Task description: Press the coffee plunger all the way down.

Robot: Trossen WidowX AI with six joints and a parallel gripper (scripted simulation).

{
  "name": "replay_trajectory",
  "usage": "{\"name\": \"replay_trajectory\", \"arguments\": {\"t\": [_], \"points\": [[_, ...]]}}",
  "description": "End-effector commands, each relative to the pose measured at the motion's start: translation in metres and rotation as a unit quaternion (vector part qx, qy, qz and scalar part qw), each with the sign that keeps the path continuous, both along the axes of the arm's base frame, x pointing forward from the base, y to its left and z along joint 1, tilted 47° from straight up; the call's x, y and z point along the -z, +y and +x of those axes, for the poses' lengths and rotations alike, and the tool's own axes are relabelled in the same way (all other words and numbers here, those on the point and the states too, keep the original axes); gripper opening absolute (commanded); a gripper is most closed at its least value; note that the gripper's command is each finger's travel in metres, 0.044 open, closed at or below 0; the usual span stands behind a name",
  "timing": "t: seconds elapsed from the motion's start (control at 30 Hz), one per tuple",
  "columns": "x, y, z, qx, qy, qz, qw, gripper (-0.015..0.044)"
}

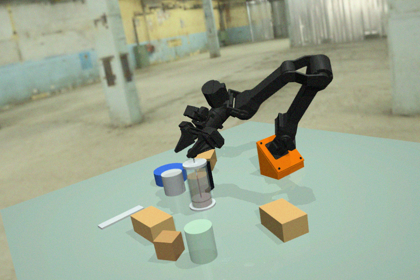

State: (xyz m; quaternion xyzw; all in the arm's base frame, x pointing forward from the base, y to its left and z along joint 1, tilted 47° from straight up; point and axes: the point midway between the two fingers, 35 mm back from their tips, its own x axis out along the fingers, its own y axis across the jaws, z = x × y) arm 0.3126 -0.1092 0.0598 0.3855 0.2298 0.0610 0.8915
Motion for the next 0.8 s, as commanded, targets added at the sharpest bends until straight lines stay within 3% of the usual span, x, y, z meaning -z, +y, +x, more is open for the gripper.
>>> {"name": "replay_trajectory", "arguments": {"t": [0.0,0.17,0.4,0.77], "points": [[0.000,0.000,0.000,0.001,0.001,-0.002,1.000,0.0440],[-0.009,-0.013,-0.003,-0.001,0.006,-0.003,1.000,0.0440],[-0.059,-0.048,-0.027,-0.005,0.007,0.003,1.000,0.0440],[-0.059,-0.049,-0.029,-0.003,0.008,0.003,1.000,0.0440]]}}
